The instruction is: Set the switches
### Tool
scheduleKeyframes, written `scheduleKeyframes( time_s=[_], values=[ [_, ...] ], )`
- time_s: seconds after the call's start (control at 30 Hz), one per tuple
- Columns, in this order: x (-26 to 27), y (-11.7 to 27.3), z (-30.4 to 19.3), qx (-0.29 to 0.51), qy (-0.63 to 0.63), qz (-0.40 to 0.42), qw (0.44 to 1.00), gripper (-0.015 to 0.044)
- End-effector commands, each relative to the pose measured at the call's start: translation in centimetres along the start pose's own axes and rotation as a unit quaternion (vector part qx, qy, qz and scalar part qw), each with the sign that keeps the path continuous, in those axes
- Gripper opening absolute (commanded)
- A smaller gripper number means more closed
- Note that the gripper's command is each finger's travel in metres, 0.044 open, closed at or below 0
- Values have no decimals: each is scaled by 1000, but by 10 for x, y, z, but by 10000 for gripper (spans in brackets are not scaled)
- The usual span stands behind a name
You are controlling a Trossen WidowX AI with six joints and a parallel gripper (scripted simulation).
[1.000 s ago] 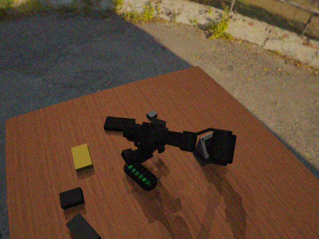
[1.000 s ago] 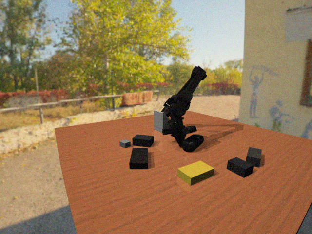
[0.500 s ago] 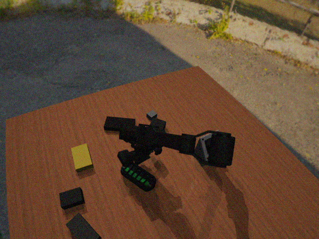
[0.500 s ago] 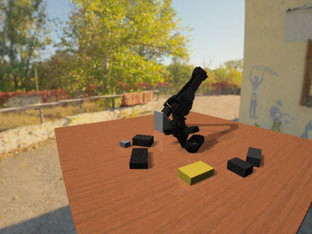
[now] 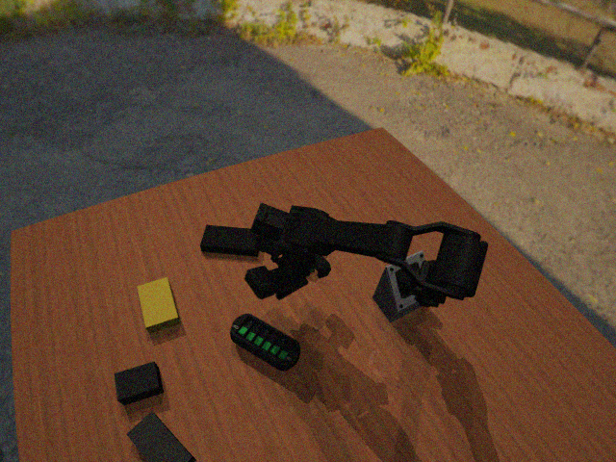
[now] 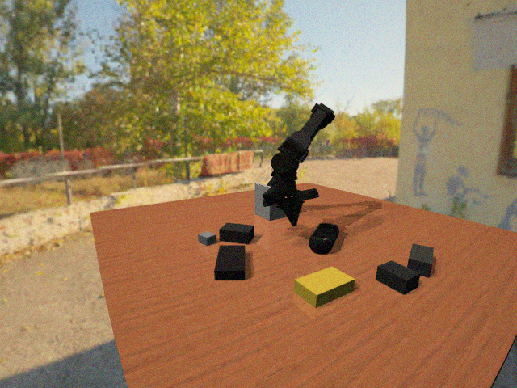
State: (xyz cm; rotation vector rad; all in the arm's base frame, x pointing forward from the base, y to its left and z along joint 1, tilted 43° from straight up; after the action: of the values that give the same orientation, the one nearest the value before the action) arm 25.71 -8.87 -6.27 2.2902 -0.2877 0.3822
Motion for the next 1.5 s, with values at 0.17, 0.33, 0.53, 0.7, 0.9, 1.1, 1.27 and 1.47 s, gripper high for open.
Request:
scheduleKeyframes(
  time_s=[0.17, 0.33, 0.53, 0.7, 0.9, 1.1, 1.27, 1.47],
  values=[
    [-2, 2, -3, 12, 22, -7, 1000, 0],
    [42, -12, 10, 46, 133, -3, 990, 0],
    [48, -15, 12, 52, 152, -2, 987, 0],
    [48, -14, 15, 66, 202, -5, 977, 0],
    [54, -13, 5, 62, 192, -23, 979, 0],
    [95, 0, -84, 45, 208, -144, 966, 0],
    [96, 1, -88, 43, 209, -148, 966, 0],
    [95, 0, -88, 43, 209, -148, 966, 0]
  ],
)
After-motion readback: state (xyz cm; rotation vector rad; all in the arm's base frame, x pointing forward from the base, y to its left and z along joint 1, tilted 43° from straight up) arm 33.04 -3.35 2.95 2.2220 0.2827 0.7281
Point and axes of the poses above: the point midway between the two fingers, 35 mm back from their tips, its own y axis back along the fingers, its own x axis across the jaws, z = x × y, the point moved 2 cm from there along y, back along the fingers, and after that the axes turned 2 degrees about y, right-handed, at the moved point
